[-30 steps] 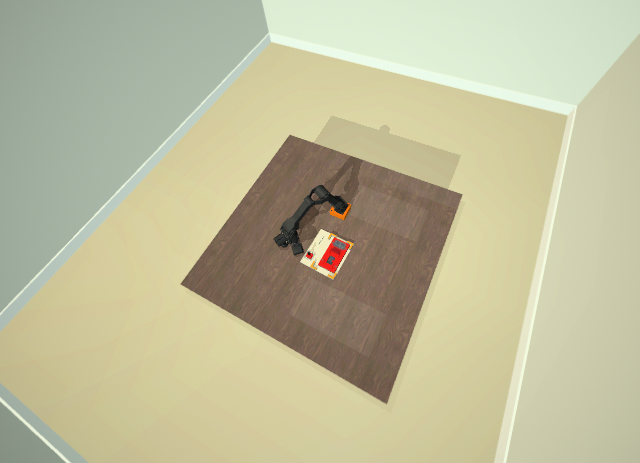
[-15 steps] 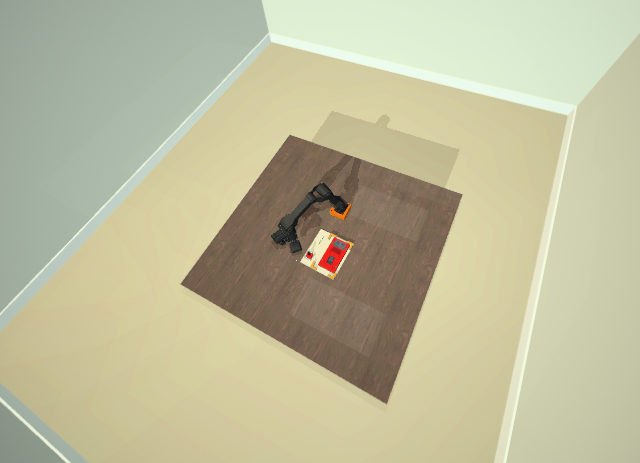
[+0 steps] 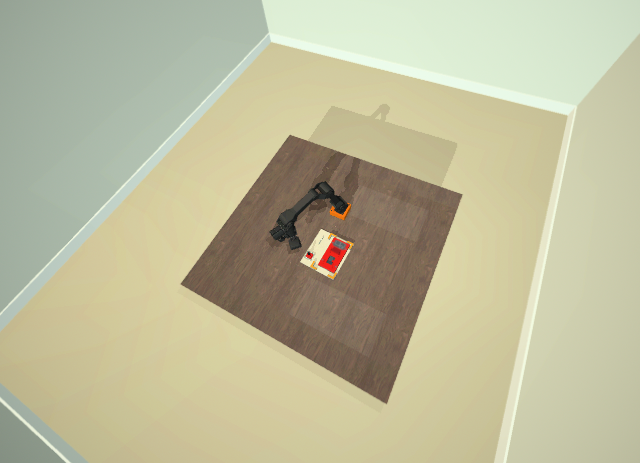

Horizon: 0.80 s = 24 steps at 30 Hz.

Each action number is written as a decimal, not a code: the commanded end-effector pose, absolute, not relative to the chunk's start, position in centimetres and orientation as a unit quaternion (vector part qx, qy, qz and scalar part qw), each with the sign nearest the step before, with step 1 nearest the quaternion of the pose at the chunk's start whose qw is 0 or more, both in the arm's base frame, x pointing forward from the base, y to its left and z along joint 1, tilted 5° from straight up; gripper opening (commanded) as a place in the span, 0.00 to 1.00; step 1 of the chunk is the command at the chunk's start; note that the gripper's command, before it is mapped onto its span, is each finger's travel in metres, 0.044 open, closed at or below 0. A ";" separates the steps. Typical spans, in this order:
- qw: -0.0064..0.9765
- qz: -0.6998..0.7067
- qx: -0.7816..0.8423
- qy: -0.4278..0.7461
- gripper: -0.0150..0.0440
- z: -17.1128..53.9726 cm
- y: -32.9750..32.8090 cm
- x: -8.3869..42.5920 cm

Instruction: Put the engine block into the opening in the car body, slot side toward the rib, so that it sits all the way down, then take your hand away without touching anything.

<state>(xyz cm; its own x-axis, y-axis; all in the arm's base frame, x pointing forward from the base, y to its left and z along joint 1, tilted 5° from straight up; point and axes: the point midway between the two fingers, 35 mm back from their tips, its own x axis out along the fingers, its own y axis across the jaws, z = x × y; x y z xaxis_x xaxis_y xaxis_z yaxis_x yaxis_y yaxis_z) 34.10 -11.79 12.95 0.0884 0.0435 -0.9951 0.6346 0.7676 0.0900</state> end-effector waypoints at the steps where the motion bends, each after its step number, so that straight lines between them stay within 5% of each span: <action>1: 0.689 -0.214 0.264 0.640 0.25 14.1 -11.7 33.9; 24: 0.729 -0.077 0.115 0.671 0.25 15.0 -11.6 33.5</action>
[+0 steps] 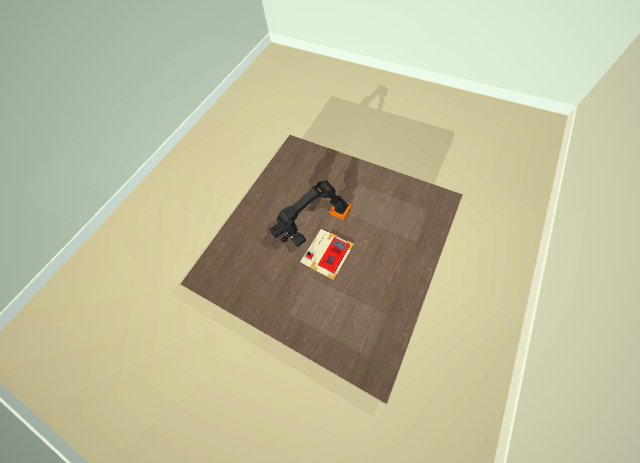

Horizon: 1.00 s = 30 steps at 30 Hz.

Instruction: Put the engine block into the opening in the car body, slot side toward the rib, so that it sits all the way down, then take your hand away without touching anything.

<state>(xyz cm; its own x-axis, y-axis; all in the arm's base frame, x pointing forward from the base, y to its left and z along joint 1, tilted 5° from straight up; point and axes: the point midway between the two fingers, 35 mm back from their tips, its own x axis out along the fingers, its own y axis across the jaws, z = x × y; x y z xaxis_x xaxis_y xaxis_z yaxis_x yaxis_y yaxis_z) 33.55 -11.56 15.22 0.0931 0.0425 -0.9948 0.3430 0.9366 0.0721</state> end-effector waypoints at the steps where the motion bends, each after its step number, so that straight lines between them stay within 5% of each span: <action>1: 0.731 -0.065 0.102 0.672 0.25 14.9 -11.6 33.5; 30: 0.689 0.267 -0.263 0.620 0.25 14.4 -11.5 33.6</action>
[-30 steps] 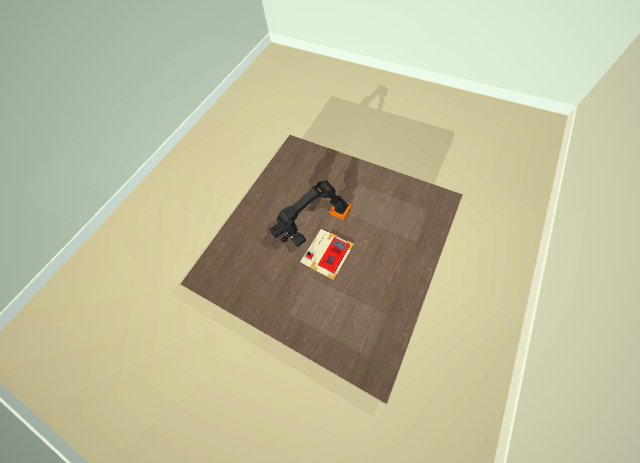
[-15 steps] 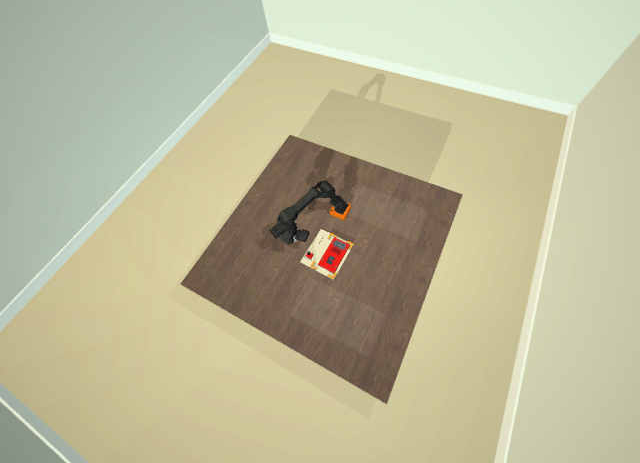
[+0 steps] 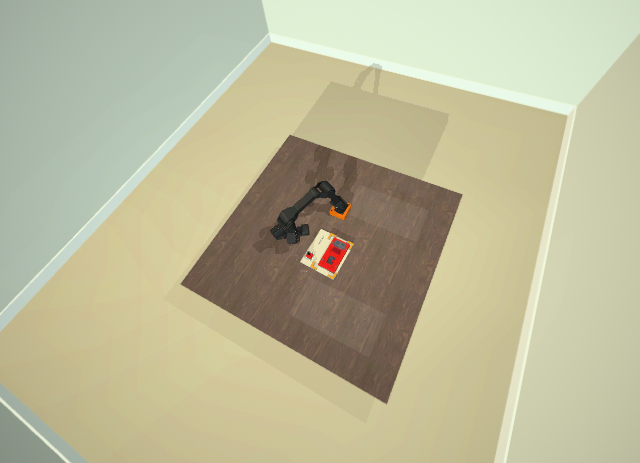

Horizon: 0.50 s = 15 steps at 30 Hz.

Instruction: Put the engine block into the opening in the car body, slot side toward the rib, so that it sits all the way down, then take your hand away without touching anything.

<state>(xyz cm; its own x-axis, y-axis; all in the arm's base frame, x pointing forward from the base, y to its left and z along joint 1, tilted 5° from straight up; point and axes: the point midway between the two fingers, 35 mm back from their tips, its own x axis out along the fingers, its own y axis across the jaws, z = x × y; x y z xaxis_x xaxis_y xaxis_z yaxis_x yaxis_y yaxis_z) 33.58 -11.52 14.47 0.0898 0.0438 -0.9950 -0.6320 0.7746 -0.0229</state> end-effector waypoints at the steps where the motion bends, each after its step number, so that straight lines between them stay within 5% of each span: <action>1: 0.685 0.278 -0.275 0.615 0.25 14.3 -11.5 33.6; 15: 0.599 0.417 -0.431 0.531 0.25 14.1 -11.5 33.6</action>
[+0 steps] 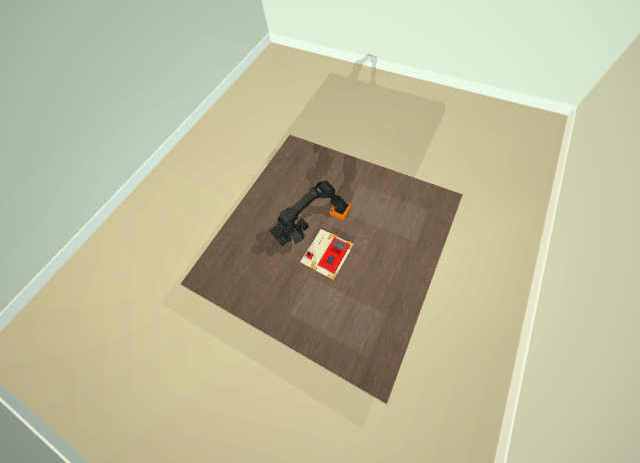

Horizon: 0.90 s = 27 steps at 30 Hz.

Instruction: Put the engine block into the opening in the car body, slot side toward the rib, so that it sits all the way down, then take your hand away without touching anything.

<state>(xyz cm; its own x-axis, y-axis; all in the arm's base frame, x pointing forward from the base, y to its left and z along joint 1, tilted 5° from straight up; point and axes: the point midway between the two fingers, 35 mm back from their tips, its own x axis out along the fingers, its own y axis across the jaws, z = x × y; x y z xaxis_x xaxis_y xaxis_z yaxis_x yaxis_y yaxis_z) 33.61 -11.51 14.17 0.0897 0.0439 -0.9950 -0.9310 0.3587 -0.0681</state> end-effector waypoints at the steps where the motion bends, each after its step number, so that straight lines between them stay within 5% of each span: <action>1: 0.591 0.427 -0.441 0.523 0.25 14.0 -11.5 33.6; 27: 0.340 0.612 -0.655 0.285 0.25 13.5 -11.5 33.7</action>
